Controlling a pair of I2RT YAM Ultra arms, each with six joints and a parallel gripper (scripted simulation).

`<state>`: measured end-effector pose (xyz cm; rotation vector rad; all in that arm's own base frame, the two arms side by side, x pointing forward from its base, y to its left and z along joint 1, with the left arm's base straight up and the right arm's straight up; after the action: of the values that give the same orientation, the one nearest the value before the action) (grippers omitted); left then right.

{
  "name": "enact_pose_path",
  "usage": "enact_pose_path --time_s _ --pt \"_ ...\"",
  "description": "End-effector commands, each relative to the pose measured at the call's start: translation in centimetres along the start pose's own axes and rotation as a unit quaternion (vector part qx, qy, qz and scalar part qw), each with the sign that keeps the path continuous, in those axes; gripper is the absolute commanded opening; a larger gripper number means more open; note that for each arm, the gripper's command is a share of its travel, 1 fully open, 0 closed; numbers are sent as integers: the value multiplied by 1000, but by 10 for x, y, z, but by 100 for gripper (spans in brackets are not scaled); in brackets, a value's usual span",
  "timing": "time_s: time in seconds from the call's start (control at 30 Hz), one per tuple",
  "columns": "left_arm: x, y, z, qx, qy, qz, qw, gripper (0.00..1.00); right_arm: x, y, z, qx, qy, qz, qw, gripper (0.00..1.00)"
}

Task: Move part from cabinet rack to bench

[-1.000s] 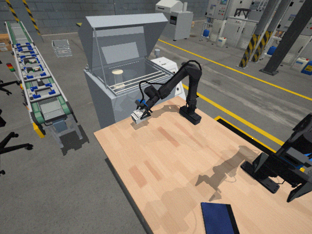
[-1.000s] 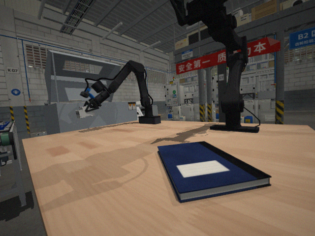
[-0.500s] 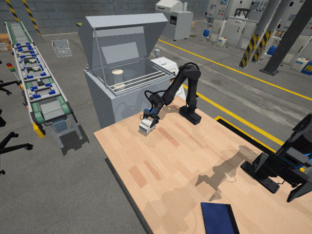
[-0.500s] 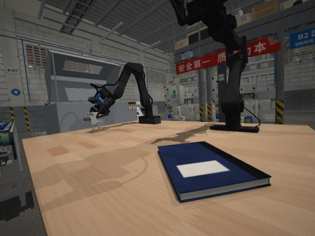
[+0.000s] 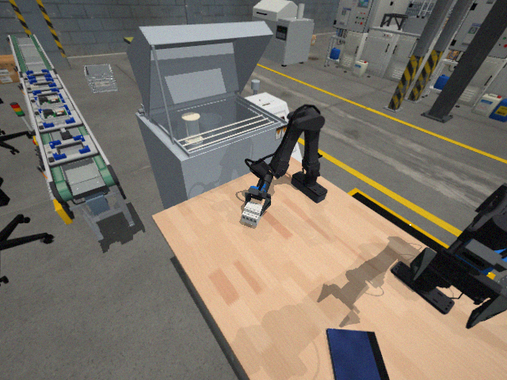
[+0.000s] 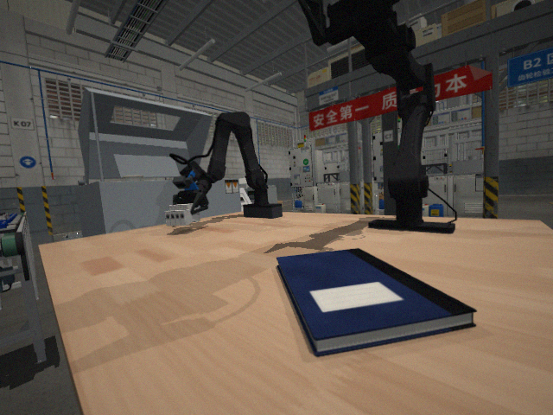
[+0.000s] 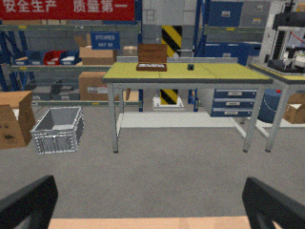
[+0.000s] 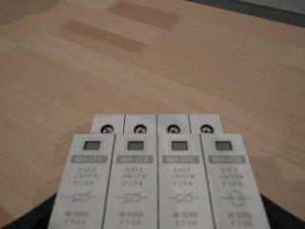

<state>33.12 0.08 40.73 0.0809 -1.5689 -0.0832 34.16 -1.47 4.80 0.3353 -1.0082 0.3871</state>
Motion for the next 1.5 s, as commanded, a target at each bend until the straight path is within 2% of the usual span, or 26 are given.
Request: enact_pose_path --time_s 0.0,0.37,0.63,0.93,1.13,1.47 --pt "17 1 7 4 -22 -2 1000 100 34 0 -3 9 -71 51 996 76" --pt "17 1 7 4 -22 -2 1000 100 41 -2 -4 7 -73 53 996 76" --pt "17 1 7 4 -22 -2 1000 100 7 4 -8 11 -50 41 998 76" --pt "17 1 7 4 -22 -2 1000 100 12 -13 -12 -4 -60 47 997 76" --pt "17 1 7 4 -22 -2 1000 100 10 -3 -18 13 -56 44 997 76" --pt "17 1 7 4 -22 -2 1000 100 4 -4 -22 13 -53 42 998 76"
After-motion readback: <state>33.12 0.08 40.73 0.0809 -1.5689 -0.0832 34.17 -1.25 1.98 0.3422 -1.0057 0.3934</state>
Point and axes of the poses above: on each arm, the point where the finger pads meet when closed, its own z axis back along the fingers, its own y axis across the jaws, x = y × z, the point moved 5 cm from there along z, back along the fingers, and after that the axes turned 6 degrees about -z, right-handed, at the moved point
